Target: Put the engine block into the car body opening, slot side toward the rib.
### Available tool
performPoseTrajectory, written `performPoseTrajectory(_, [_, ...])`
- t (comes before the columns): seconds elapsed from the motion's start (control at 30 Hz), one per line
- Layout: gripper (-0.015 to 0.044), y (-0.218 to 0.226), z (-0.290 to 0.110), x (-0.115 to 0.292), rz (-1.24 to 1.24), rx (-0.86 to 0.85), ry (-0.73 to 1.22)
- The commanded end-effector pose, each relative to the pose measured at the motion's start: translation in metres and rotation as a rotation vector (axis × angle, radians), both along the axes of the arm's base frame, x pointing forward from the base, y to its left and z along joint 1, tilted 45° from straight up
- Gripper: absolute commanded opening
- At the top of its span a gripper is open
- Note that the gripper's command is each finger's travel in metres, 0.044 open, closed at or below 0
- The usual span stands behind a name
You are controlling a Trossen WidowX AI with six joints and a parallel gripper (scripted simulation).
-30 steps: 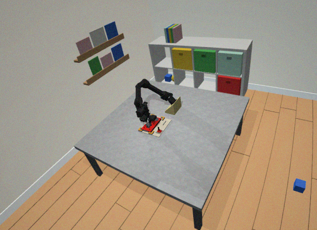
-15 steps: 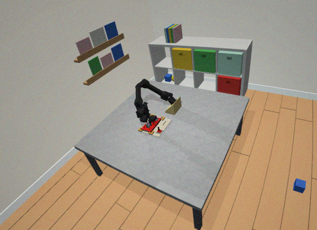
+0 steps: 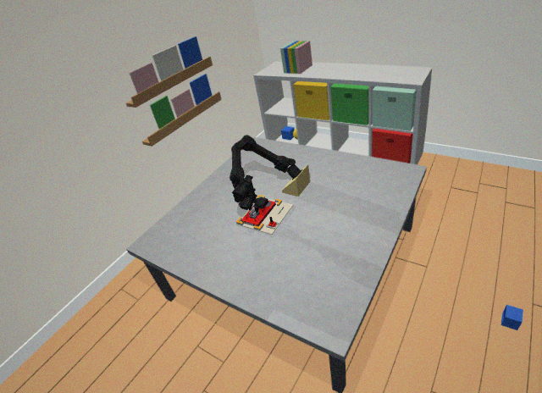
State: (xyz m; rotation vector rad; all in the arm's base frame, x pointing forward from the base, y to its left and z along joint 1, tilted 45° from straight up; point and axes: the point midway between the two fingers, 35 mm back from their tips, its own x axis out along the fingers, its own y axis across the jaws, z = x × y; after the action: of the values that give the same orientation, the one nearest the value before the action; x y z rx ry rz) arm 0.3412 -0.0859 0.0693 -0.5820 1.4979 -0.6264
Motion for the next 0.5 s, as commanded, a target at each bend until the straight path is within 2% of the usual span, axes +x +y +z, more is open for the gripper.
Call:
performPoseTrajectory(0.0, [0.0158,-0.0010,-0.0004,0.0002,0.003,-0.004,0.001])
performPoseTrajectory(0.47, [0.0158,-0.0040,-0.0034,0.0002,0.003,-0.004,0.000])
